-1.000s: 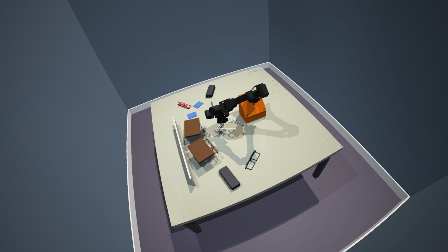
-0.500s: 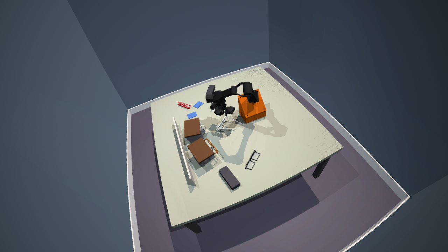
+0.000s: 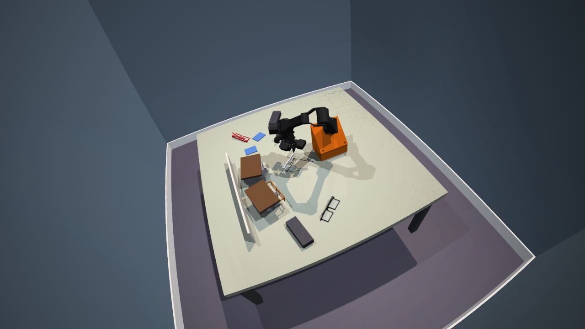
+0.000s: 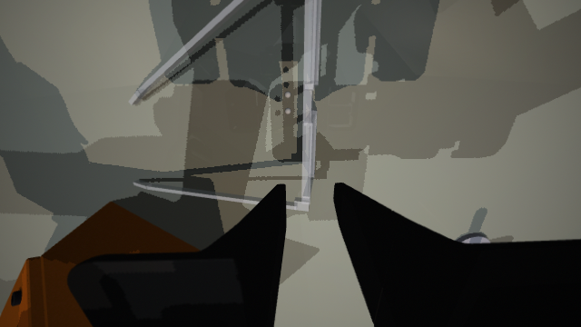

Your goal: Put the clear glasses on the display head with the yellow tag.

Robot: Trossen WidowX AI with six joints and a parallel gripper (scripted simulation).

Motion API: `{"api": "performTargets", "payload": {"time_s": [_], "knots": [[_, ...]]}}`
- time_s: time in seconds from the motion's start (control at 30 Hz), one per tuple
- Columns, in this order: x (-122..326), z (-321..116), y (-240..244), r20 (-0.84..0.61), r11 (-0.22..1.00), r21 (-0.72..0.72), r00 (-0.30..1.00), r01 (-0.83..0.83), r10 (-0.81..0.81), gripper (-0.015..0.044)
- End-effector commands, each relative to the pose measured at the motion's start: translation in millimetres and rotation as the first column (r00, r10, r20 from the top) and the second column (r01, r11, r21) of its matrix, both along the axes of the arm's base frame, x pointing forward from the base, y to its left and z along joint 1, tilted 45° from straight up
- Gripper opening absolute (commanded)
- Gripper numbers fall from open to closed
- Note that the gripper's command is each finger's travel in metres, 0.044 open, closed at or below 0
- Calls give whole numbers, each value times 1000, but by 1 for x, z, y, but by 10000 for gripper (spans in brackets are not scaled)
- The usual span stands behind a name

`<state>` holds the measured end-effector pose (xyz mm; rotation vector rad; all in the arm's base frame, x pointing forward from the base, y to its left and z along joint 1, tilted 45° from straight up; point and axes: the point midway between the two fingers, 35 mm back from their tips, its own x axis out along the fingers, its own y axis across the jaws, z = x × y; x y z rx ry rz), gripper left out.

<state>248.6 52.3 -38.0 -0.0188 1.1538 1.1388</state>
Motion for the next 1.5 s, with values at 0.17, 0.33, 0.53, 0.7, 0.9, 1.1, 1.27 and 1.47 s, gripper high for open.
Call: {"api": "performTargets", "payload": {"time_s": [0.17, 0.33, 0.53, 0.7, 0.9, 1.1, 1.27, 1.47], "knots": [[1, -10, 8, -3, 1000, 2, 1000, 5, -5, 120], [2, -17, 14, -3, 1000, 2, 1000, 5, -5, 120], [2, -24, 20, -3, 1000, 3, 1000, 5, -5, 120], [1, -30, 26, -3, 1000, 3, 1000, 5, -5, 120], [1, -38, 32, -3, 1000, 5, 1000, 5, -5, 120], [0, -43, 37, -3, 1000, 6, 1000, 5, -5, 120], [-1, -42, 38, -3, 1000, 6, 1000, 5, -5, 120], [-4, -40, 40, -4, 1000, 7, 1000, 5, -5, 120]]}}
